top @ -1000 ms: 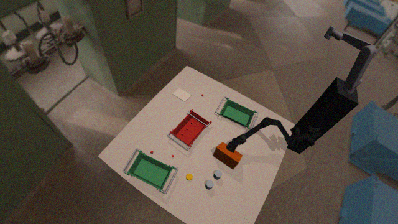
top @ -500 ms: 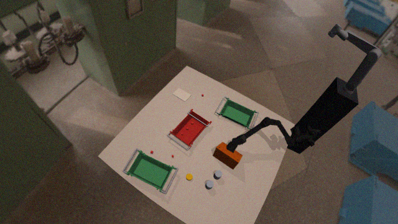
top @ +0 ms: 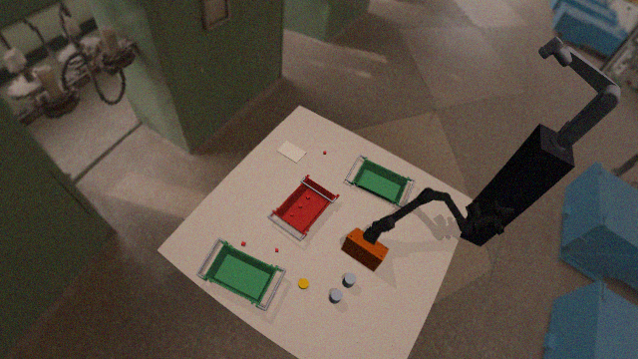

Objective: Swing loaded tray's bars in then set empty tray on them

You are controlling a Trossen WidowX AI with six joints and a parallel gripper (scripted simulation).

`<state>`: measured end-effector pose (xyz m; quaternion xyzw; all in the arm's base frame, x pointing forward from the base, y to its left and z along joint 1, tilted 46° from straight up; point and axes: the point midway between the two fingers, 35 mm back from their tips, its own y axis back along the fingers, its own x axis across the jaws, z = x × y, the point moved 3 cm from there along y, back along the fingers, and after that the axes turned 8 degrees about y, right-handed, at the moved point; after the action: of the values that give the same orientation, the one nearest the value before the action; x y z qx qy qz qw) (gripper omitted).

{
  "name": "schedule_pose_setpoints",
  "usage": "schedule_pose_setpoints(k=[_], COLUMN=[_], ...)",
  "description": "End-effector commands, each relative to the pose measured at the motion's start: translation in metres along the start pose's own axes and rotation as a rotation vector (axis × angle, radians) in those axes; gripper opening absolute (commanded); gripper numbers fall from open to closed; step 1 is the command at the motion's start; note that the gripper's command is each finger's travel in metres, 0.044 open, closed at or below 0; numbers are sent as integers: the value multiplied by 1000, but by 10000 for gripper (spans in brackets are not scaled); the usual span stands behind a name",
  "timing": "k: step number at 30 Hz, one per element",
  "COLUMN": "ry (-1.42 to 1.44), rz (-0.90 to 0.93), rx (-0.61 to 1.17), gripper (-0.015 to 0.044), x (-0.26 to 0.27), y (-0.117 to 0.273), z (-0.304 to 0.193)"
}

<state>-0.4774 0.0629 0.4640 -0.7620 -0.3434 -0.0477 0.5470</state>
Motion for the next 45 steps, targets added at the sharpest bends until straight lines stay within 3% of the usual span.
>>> schedule_pose_setpoints(k=[1,10,22,34,45], ry=[0,23,381,689,866], rz=[0,-8,-133,-286,-370], rx=[0,-21,-360,-764,-1006], gripper=[90,90,90,90,90], x=[0,1,37,111,187], y=[0,0,16,85,152], z=[0,10,163,314,390])
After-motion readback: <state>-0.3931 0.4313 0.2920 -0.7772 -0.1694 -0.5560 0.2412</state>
